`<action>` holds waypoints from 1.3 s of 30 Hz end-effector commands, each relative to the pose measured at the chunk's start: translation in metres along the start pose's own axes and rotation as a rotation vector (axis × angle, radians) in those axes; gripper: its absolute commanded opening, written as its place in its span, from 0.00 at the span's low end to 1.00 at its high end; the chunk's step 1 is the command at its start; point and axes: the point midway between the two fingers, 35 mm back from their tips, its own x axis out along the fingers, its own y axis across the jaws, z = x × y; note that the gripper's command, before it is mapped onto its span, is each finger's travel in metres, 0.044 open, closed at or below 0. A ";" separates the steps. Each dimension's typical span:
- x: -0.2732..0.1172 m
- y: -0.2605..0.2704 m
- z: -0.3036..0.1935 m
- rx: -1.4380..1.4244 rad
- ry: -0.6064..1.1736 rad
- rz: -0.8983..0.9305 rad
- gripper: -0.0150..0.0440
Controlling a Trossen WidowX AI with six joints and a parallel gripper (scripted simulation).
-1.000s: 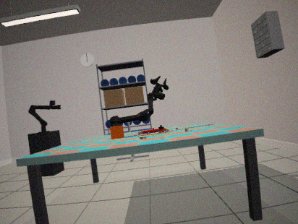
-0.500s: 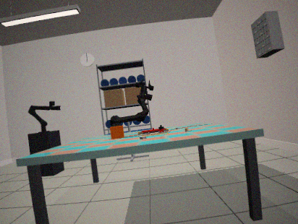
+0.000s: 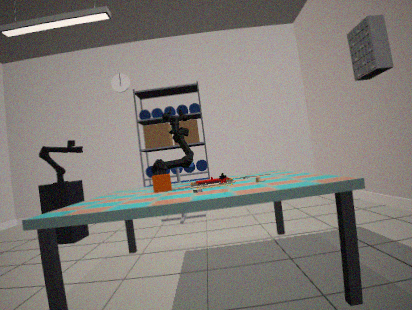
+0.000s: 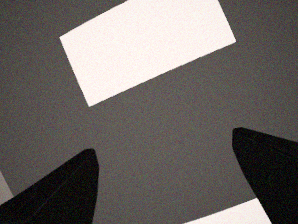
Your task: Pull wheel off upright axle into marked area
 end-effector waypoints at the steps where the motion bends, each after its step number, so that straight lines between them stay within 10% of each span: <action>1: 0.012 -0.057 -0.012 0.071 0.073 -0.076 0.76; 19: 0.036 -0.191 -0.137 0.343 0.447 -0.218 0.76; 39: 0.012 -0.177 -0.347 0.525 1.022 -0.104 0.76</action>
